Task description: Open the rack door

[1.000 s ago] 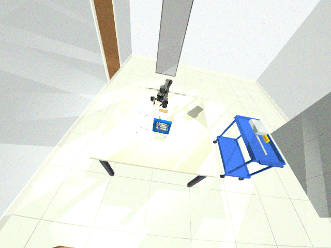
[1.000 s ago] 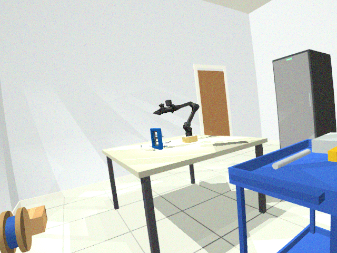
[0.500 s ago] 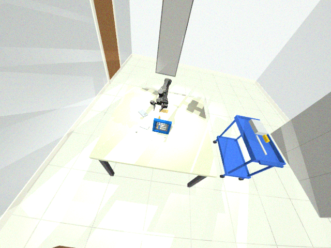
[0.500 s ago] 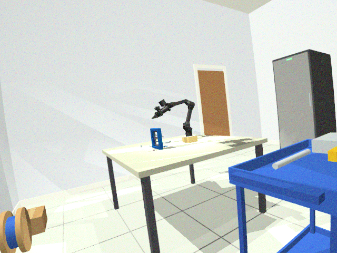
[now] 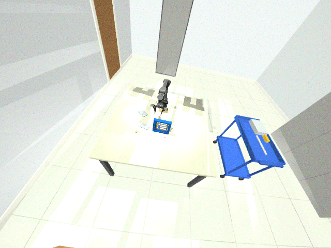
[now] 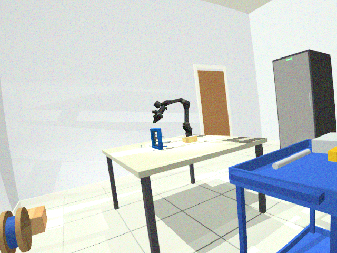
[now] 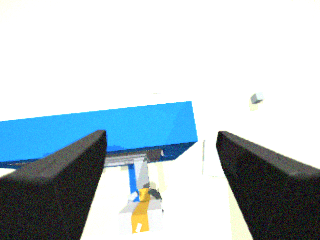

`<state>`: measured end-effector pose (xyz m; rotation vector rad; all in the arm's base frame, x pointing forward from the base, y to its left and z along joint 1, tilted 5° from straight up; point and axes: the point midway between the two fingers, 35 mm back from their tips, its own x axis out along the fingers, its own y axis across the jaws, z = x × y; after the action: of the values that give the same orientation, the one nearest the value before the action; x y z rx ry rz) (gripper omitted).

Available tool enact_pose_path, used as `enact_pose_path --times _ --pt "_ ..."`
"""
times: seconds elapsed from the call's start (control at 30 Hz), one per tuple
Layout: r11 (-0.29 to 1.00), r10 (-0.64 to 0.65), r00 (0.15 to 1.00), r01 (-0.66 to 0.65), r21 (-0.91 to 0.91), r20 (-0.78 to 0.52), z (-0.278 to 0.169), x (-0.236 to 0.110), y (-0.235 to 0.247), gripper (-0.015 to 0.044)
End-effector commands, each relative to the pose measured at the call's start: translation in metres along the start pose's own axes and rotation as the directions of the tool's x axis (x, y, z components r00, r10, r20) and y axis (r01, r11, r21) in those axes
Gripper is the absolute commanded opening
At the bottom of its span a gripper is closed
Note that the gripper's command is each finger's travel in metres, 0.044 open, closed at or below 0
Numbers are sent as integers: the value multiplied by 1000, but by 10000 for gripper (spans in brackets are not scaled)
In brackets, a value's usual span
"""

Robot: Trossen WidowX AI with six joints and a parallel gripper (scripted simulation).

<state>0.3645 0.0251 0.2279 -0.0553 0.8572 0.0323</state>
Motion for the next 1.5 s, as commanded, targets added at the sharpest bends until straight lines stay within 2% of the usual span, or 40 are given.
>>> enact_pose_path --times 0.0,0.37,0.73,1.47 --pt "1000 -3 996 1 -19 -91 -5 5 3 295" --pt "998 -14 928 -10 -64 -371 -29 11 10 295" --pt "993 -44 787 -31 -111 -615 -51 7 16 295" --pt "993 -46 777 -33 -114 -628 -67 28 15 295"
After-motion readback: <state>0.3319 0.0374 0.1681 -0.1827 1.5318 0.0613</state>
